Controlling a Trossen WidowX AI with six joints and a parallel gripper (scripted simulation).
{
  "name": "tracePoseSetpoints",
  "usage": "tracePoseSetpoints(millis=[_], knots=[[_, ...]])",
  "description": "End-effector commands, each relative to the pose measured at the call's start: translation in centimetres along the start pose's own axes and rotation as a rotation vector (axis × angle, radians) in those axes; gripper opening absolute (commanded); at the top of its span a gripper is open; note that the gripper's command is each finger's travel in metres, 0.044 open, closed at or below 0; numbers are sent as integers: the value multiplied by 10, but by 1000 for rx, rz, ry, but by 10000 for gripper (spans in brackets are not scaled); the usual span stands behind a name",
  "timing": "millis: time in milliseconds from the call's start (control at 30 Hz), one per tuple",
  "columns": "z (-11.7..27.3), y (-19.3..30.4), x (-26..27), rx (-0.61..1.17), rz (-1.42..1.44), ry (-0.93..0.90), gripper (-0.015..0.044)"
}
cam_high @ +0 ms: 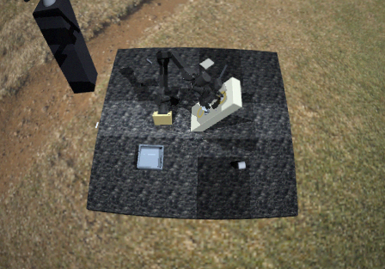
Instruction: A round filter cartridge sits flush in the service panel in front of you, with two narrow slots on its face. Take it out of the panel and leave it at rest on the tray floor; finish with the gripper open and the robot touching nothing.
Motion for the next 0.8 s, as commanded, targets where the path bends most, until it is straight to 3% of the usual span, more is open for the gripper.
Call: tracePoseSetpoints(millis=[0,767], knots=[[-4,0,-1,-3,-3,2,94],[-12,0,0,-3,-3,1,94]])
Point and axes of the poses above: the point midway between the two fingers, 35 mm back from their tips, its own z axis back along the fingers, its own x axis across the jaws, y = z × x, the point moved 5 cm from there along z, back along the fingers, and after that the axes turned 11 degrees about z, right-handed, at the moved point
